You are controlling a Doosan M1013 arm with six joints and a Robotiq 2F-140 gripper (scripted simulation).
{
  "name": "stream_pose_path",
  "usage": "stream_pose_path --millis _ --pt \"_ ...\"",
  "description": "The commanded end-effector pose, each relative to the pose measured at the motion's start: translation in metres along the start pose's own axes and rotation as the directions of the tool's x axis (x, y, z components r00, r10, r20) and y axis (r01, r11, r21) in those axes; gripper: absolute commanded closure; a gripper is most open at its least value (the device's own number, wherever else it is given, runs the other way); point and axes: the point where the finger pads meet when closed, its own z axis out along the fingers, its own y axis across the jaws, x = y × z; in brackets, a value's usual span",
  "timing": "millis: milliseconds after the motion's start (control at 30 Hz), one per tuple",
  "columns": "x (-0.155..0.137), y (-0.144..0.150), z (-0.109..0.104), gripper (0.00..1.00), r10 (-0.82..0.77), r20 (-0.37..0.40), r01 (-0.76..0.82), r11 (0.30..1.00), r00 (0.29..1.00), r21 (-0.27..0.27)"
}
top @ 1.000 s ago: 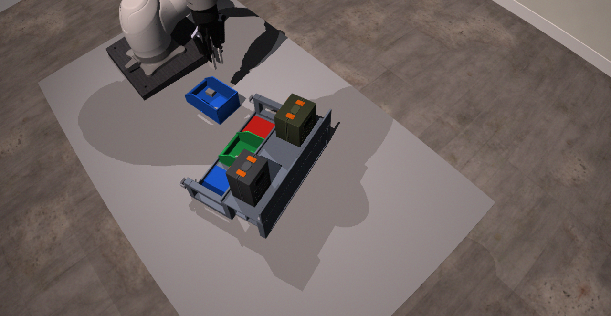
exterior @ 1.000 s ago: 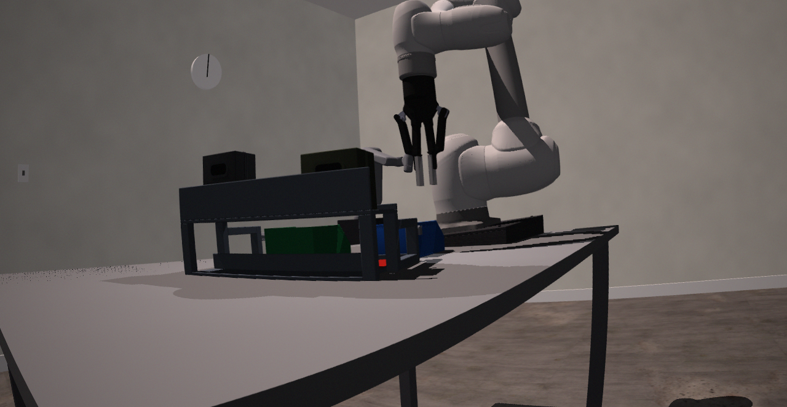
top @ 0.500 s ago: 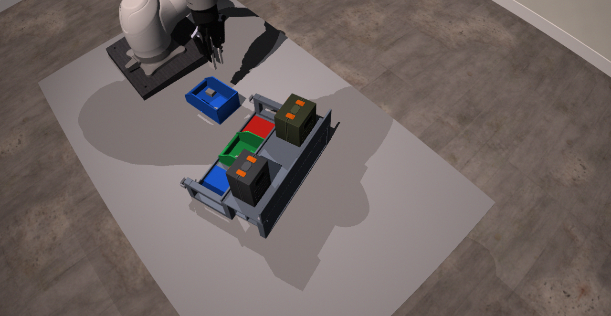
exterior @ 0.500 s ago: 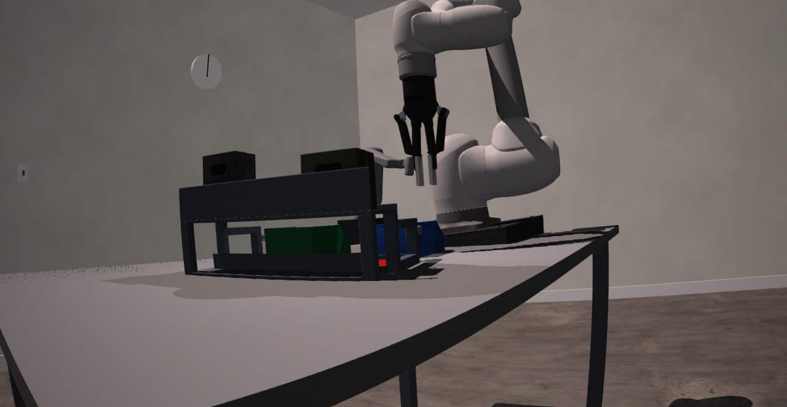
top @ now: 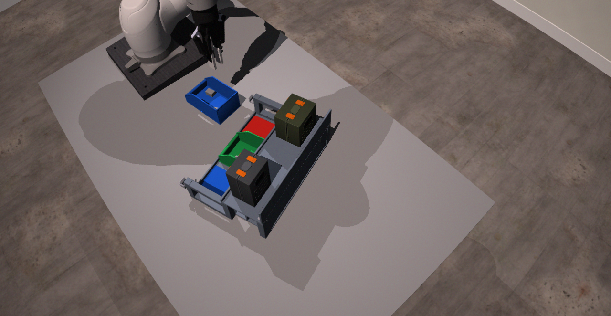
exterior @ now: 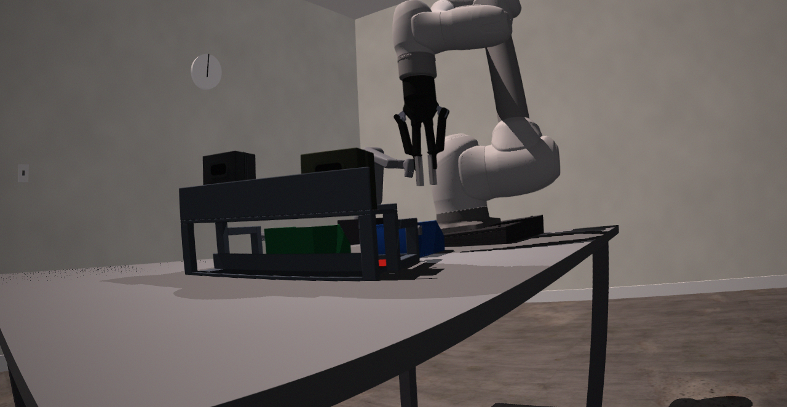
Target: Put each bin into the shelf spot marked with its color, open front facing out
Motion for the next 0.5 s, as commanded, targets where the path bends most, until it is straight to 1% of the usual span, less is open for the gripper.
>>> stream_pose_path --millis 0,467 --pt "0.0 0.0 0.0 0.76 0.0 0.0 0.0 1.0 1.0 0.0" --pt "0.0 0.0 0.0051 0.76 0.0 0.0 0.0 1.0 1.0 0.0"
